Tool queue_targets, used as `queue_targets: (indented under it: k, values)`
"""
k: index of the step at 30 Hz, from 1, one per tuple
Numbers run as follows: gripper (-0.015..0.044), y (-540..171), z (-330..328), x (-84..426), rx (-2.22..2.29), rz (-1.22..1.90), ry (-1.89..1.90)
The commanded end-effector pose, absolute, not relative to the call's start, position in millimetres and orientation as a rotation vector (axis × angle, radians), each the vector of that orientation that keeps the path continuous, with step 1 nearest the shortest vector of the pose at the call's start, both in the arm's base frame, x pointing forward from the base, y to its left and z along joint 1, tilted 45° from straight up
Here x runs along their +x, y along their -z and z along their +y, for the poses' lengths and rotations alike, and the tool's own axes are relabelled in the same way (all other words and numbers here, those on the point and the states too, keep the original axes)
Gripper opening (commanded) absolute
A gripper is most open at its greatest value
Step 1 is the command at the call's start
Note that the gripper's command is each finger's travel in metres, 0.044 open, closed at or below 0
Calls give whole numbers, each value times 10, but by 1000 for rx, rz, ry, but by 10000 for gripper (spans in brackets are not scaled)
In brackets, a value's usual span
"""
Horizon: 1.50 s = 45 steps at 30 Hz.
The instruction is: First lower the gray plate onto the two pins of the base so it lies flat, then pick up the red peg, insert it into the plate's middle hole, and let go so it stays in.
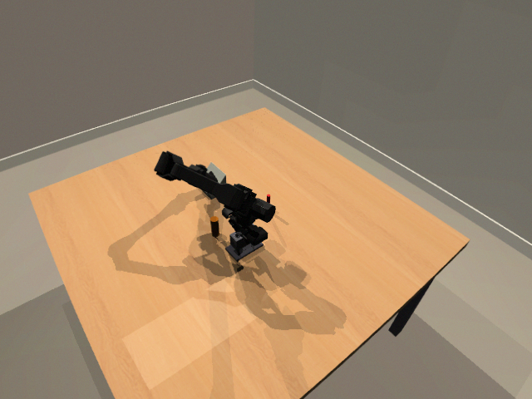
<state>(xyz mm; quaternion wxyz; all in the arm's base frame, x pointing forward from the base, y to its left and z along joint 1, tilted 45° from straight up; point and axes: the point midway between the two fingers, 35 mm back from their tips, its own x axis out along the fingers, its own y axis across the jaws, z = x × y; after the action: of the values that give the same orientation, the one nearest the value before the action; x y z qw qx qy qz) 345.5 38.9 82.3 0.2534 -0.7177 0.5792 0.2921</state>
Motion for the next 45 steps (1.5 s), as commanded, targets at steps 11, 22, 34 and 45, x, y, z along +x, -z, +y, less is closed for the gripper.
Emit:
queue_targets:
  k: [11,22,34,45]
  values:
    - [0,-679,244,3476,-1959,1577,-798]
    - [53,-692,253,3478,-1950,1577,-794]
    - [368,-692,253,3478,-1950,1577,-794]
    - [440,-1044,634,3446,-1982,1551,-823]
